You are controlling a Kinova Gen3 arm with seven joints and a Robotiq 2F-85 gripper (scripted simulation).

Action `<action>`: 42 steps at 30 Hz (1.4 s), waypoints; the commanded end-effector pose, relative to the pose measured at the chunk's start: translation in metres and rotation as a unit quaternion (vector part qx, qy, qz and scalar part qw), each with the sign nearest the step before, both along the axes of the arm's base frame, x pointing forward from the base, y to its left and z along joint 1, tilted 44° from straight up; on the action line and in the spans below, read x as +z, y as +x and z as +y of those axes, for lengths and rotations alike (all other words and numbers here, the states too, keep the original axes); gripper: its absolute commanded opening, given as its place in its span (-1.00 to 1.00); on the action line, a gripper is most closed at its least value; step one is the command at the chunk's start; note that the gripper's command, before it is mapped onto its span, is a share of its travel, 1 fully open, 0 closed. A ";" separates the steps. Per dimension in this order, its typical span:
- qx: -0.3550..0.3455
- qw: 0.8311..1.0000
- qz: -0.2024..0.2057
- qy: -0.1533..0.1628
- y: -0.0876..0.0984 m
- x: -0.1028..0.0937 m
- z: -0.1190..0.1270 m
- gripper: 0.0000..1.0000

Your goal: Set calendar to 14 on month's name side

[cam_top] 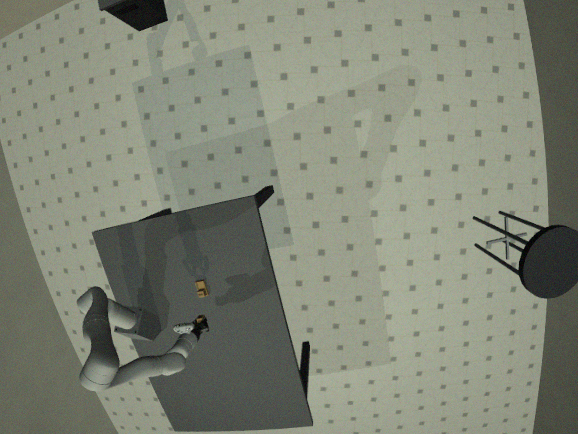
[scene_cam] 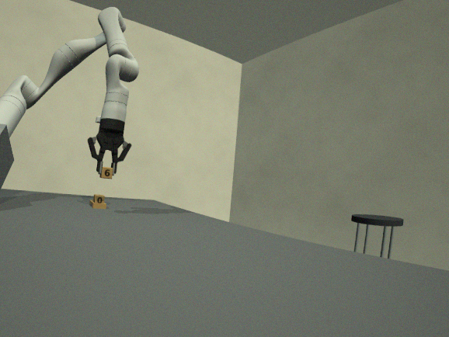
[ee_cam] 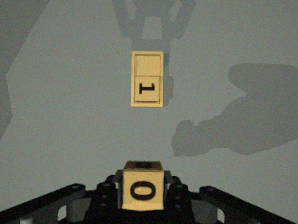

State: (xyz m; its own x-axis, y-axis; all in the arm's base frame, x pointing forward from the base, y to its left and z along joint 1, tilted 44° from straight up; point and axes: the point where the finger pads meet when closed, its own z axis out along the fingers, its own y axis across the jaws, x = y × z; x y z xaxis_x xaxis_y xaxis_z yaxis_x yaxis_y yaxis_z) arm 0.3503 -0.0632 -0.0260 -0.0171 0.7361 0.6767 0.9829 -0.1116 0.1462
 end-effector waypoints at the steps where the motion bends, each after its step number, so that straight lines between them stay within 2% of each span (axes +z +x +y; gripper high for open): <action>1: -0.001 1.000 0.000 -0.001 0.000 0.000 -0.001 -0.43; 14: 0.000 1.000 0.000 0.000 0.005 -0.017 0.015 -0.43; 29: 0.000 1.000 0.000 0.000 0.017 -0.064 0.058 -0.43; 42: 0.000 1.000 0.000 0.000 0.018 -0.069 0.063 -0.43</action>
State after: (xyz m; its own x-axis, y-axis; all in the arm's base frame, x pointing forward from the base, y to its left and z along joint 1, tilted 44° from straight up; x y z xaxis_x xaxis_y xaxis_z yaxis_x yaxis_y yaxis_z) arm 0.3687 -0.0002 -0.0946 -0.0173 0.7369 0.6757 0.9828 -0.1117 0.1470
